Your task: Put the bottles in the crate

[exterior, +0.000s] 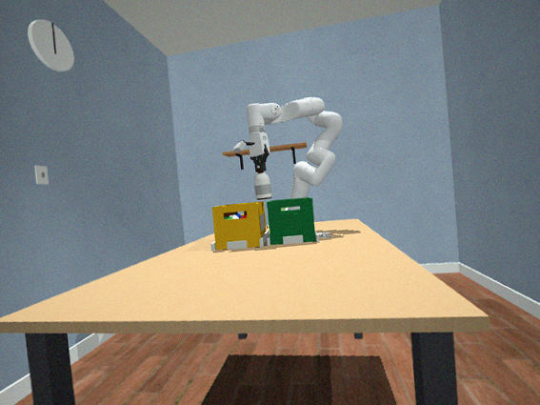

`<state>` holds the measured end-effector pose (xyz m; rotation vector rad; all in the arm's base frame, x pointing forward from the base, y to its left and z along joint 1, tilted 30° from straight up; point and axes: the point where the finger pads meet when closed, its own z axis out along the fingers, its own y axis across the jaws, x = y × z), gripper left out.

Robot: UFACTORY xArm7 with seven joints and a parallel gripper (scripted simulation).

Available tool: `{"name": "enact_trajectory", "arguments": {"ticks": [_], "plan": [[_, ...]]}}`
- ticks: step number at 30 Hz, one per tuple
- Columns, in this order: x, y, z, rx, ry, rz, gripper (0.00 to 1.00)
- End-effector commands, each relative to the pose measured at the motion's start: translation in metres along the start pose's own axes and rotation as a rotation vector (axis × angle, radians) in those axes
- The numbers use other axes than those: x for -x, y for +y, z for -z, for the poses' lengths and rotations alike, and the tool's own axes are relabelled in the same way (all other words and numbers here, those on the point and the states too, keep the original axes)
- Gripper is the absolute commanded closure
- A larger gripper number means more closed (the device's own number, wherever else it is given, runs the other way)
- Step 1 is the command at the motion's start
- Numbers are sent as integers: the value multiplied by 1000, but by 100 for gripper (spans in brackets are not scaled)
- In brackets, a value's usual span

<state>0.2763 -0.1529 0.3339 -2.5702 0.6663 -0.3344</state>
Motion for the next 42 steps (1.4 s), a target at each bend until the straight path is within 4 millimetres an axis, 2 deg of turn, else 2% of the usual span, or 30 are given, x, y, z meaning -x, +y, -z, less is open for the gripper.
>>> {"name": "enact_trajectory", "arguments": {"ticks": [1, 42], "plan": [[6, -1, 2, 0, 5, 0, 100], [79, -8, 1, 0, 4, 0, 100]]}}
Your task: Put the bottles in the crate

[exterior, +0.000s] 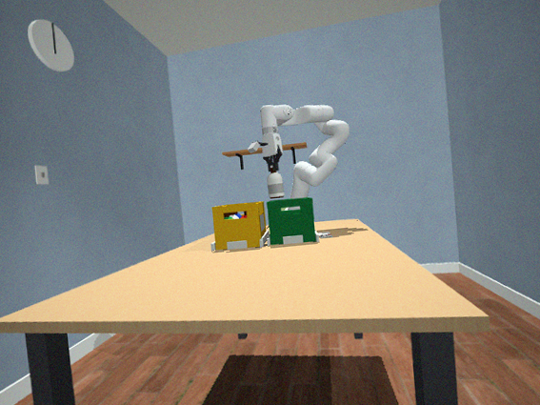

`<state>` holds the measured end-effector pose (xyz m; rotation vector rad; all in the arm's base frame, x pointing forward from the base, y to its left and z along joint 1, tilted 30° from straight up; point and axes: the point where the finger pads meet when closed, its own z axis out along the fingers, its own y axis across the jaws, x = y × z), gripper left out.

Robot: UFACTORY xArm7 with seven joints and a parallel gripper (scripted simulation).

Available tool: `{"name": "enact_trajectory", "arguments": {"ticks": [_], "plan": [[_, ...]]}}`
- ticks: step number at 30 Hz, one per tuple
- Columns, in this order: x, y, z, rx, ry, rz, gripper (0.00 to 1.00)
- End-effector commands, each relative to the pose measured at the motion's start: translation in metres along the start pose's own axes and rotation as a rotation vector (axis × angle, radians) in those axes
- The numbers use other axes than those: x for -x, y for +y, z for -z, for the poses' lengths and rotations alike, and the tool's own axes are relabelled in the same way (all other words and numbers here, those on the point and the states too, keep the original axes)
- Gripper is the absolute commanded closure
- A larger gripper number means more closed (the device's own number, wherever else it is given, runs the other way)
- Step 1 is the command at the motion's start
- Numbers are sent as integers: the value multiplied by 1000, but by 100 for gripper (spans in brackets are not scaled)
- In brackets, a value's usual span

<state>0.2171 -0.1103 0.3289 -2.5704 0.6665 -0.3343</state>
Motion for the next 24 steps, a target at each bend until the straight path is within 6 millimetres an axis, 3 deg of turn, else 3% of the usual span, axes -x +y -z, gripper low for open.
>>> {"name": "enact_trajectory", "arguments": {"ticks": [1, 11, 24], "plan": [[9, -1, 2, 0, 4, 0, 100], [25, -2, 2, 0, 4, 0, 100], [26, -2, 2, 0, 4, 0, 100]]}}
